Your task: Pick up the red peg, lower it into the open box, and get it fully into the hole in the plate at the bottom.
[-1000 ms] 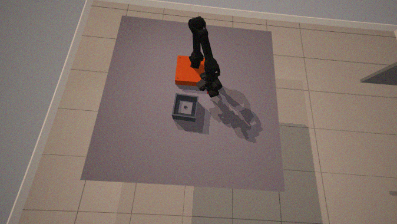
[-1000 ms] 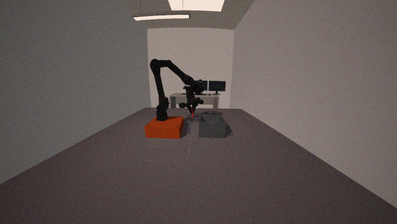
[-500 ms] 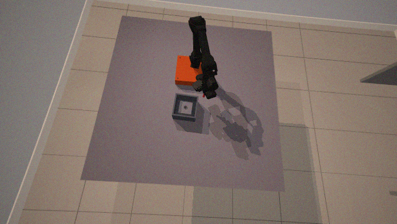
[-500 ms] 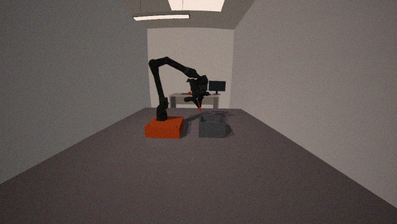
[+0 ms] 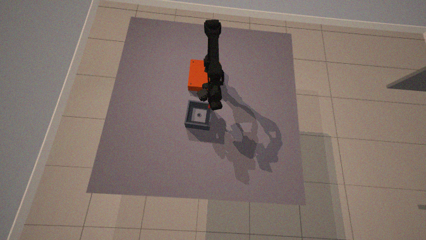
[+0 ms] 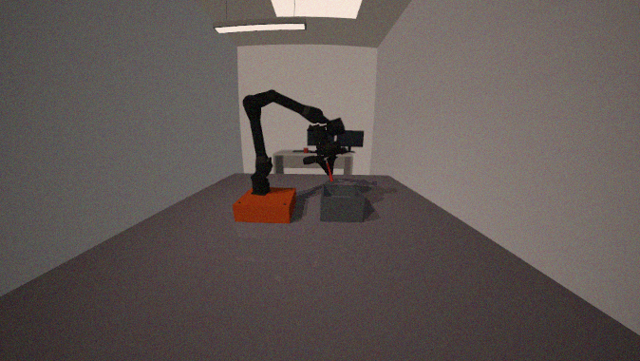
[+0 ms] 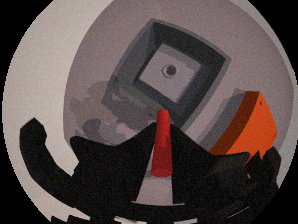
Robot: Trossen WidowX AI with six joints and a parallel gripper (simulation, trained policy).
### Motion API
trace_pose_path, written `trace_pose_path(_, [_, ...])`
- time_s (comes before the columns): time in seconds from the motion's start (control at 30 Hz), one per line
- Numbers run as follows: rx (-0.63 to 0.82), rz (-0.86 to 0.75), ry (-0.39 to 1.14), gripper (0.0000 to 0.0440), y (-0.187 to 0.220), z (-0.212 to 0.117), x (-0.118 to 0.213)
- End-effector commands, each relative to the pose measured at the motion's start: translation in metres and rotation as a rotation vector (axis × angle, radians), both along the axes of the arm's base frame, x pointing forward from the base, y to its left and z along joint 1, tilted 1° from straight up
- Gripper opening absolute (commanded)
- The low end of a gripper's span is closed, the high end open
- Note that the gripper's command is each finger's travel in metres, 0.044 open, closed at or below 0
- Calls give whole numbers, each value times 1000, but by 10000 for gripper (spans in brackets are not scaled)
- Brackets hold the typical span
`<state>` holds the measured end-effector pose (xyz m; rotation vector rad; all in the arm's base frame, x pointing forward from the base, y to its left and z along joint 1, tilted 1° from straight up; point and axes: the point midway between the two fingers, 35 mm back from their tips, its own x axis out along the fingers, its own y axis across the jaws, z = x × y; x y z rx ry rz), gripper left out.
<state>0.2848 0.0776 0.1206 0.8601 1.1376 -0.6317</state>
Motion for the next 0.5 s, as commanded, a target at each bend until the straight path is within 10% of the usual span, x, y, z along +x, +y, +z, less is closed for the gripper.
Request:
trace_pose_path(0.0, [-12,-20,1,0,-12,-4,10])
trace_pose_path(0.47, [6,-80,19,12,-41,-21,37])
